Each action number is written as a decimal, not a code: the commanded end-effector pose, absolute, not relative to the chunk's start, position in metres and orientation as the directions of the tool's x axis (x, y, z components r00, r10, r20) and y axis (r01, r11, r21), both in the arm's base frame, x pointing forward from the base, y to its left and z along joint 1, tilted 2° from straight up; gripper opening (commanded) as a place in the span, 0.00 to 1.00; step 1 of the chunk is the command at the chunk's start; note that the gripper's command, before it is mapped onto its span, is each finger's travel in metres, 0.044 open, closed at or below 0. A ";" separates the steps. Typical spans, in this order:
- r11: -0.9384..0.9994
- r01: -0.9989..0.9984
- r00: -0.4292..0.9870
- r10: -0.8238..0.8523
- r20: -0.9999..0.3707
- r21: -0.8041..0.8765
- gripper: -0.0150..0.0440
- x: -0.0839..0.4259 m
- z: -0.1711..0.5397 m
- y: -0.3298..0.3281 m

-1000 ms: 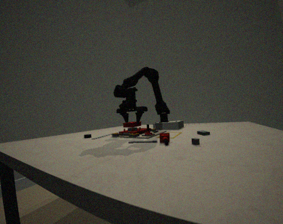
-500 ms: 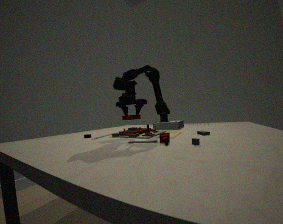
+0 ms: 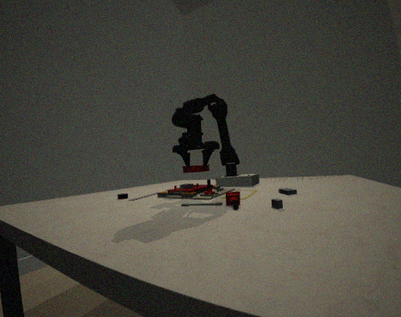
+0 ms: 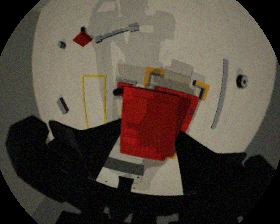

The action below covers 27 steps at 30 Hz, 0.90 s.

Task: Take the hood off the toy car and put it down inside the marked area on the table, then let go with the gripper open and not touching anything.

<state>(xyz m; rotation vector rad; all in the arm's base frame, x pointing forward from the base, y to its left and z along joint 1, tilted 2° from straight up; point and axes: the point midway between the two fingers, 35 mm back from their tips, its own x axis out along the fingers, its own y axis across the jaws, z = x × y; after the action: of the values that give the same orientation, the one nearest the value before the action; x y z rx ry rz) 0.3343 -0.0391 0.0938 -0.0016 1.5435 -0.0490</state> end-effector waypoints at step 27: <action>0.999 0.043 0.027 -0.021 -0.999 -0.020 0.25 0.312 0.095 0.116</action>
<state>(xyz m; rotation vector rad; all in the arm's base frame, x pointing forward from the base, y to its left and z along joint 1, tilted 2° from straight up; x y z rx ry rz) 0.3187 0.0982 0.0938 0.0084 1.5459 -0.0447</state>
